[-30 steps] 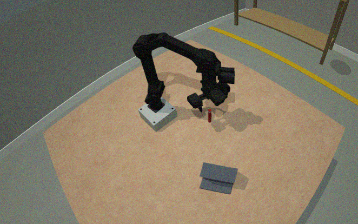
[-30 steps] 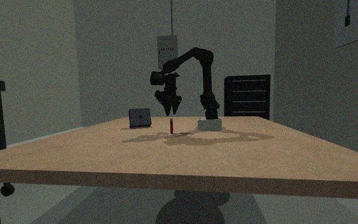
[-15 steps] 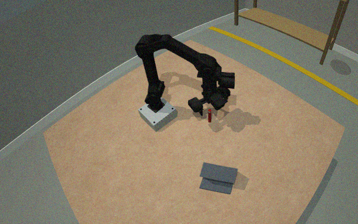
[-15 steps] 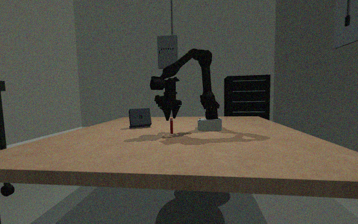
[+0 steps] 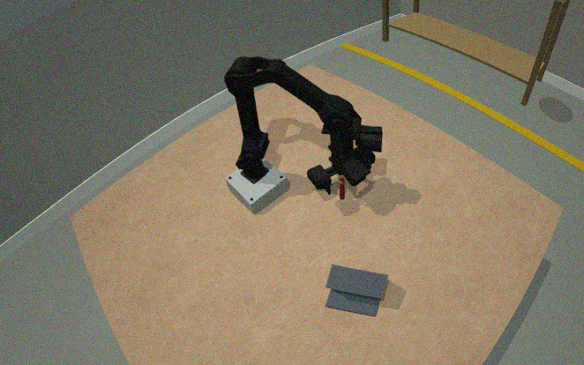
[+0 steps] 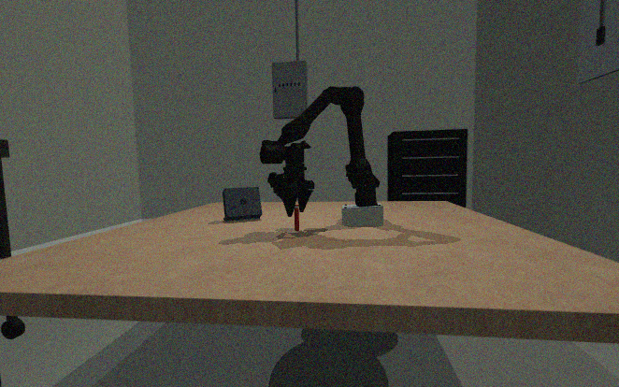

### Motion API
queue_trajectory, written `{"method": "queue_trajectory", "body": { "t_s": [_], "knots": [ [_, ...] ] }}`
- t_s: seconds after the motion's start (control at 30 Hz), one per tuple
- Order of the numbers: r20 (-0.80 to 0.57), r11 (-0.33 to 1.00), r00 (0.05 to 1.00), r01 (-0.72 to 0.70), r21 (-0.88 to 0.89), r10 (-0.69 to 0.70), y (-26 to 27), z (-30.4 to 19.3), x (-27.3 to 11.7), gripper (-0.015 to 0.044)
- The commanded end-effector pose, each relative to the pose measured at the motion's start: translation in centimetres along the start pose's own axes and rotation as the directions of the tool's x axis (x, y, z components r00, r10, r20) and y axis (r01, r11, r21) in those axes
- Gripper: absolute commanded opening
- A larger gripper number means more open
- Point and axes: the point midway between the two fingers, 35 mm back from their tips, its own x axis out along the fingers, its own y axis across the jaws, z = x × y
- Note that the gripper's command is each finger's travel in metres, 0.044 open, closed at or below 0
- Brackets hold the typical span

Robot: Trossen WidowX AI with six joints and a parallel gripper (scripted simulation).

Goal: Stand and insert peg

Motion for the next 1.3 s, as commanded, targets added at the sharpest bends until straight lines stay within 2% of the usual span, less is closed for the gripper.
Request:
{"method": "queue_trajectory", "body": {
  "t_s": [0.0,0.2,0.7,0.93,1.27],
  "knots": [
    [-0.005,1.000,1.000,-0.002,-0.003,0.002,0.0,-0.1,0.6,0.0440],
    [-0.005,1.000,1.000,-0.002,-0.003,0.002,-0.1,-0.2,1.3,0.0440],
    [-0.001,1.000,1.000,0.001,0.000,-0.001,-0.1,-0.1,1.1,0.0046],
    [-0.001,1.000,1.000,0.001,0.000,-0.001,-0.1,-0.1,1.1,0.0000],
    [-0.003,1.000,1.000,-0.001,-0.001,0.001,0.1,0.1,-2.1,0.0000]
  ]
}}
